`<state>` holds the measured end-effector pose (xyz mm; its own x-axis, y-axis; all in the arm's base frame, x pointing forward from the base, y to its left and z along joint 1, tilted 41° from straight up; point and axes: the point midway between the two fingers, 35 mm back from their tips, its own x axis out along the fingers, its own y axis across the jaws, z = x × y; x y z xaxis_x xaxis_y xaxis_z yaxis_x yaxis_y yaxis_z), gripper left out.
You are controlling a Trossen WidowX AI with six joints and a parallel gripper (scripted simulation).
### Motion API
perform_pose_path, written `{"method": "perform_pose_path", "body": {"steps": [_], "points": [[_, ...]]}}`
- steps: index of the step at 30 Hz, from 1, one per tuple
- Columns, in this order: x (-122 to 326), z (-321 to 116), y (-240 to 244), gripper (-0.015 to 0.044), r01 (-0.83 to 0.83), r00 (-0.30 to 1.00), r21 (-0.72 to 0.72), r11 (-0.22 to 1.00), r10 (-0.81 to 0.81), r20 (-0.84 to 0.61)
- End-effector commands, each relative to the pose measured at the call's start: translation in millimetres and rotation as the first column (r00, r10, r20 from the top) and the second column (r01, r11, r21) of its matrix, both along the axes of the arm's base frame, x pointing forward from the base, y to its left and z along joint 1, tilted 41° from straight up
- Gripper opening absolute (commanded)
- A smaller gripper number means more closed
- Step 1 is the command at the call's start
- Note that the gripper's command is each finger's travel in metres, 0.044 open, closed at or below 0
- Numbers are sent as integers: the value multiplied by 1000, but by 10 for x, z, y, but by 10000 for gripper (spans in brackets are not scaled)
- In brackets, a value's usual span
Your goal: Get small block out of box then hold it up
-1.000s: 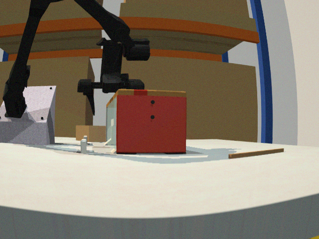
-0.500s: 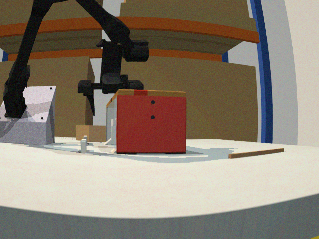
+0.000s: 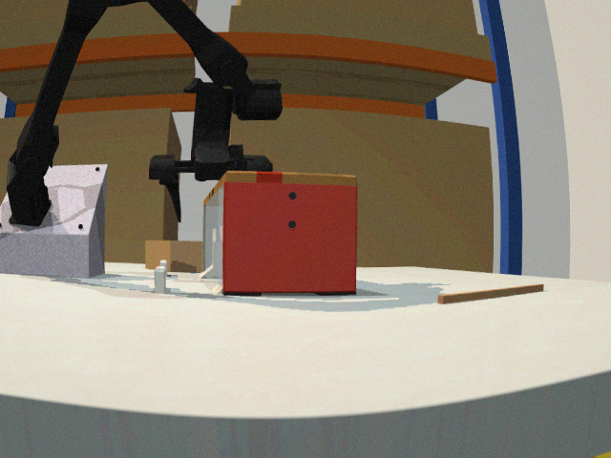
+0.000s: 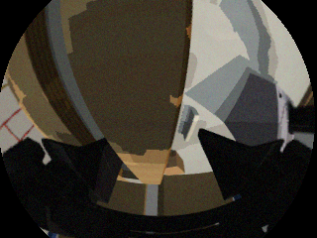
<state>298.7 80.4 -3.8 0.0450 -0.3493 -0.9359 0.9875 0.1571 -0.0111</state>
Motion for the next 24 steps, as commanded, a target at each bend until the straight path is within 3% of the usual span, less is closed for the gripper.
{"method": "perform_pose_path", "body": {"steps": [1, 24], "points": [[-7, -40, 32, 400, 6, 1000, 5, 1000, -6, -3], [-36, -188, 207, 400, 6, 1000, 6, 1000, -6, -3]]}}
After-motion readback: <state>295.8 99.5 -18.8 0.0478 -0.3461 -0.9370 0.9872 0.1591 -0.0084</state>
